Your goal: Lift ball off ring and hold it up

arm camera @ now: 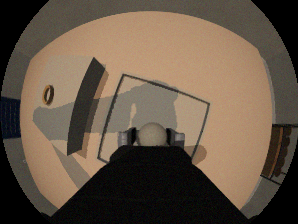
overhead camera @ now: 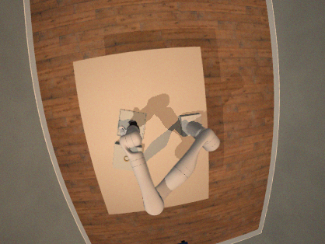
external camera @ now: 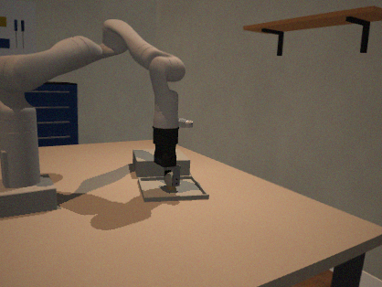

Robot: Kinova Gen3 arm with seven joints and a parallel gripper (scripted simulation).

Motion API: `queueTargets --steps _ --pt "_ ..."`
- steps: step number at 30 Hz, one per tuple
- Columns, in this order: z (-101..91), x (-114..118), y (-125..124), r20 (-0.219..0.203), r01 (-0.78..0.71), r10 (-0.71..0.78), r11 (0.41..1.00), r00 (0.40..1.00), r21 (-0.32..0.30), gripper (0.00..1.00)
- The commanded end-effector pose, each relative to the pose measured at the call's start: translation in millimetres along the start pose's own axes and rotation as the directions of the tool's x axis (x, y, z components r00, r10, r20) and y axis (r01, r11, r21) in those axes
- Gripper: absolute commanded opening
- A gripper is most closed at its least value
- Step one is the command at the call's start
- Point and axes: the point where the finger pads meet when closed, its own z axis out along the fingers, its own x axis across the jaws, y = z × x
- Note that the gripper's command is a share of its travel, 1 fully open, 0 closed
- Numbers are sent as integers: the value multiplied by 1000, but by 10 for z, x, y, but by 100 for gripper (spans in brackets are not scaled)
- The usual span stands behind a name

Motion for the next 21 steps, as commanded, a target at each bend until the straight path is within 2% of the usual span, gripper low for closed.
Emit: queueTargets --steps 1,12,13,21 --pt "35 28 21 -4 -4 4 1000 1000 -6 100" --pt "39 29 21 -4 -4 4 1000 1000 -6 100" --pt "39 29 21 -4 -4 4 1000 1000 -6 0" --pt "39 29 21 -4 -4 4 1000 1000 -6 0"
